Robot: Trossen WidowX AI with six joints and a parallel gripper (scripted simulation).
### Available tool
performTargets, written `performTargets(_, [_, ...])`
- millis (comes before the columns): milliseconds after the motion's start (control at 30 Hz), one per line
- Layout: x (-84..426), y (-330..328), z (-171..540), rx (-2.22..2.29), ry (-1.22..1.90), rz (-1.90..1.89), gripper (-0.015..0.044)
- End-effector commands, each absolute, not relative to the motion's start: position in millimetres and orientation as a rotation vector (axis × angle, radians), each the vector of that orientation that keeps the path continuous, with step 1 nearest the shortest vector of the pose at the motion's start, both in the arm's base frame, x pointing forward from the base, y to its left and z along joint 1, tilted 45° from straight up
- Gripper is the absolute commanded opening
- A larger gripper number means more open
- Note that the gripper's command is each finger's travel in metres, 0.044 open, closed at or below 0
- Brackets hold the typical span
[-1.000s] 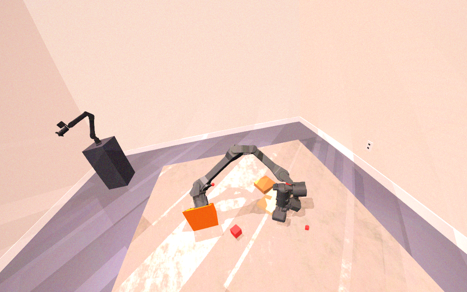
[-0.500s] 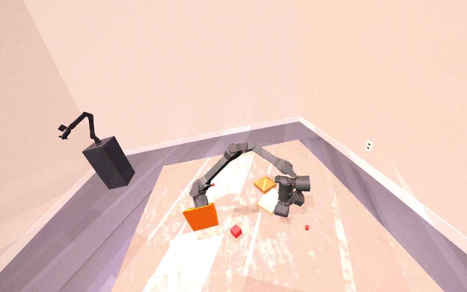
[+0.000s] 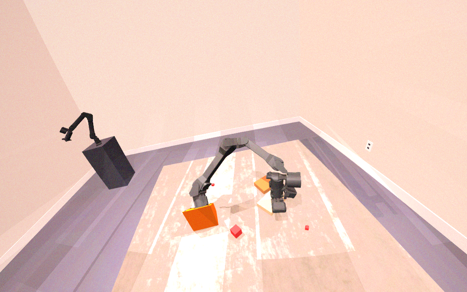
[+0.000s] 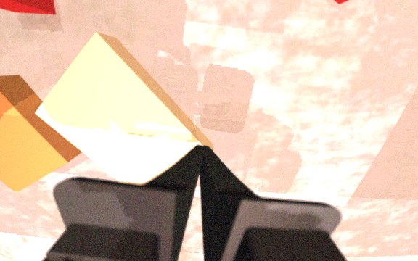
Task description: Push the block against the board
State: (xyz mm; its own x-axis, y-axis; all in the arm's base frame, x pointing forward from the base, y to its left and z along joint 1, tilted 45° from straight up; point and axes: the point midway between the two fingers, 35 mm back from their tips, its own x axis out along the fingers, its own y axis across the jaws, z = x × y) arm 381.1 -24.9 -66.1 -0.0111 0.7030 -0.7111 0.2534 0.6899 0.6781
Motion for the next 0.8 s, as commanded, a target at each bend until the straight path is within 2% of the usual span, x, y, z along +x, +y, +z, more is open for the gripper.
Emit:
performTargets(0, [366.0,-18.2,-60.9,0.705,1.549,0.522,0.0])
performTargets(767, [277.5,14.8,-34.9,0.166,1.246,0.999,0.0])
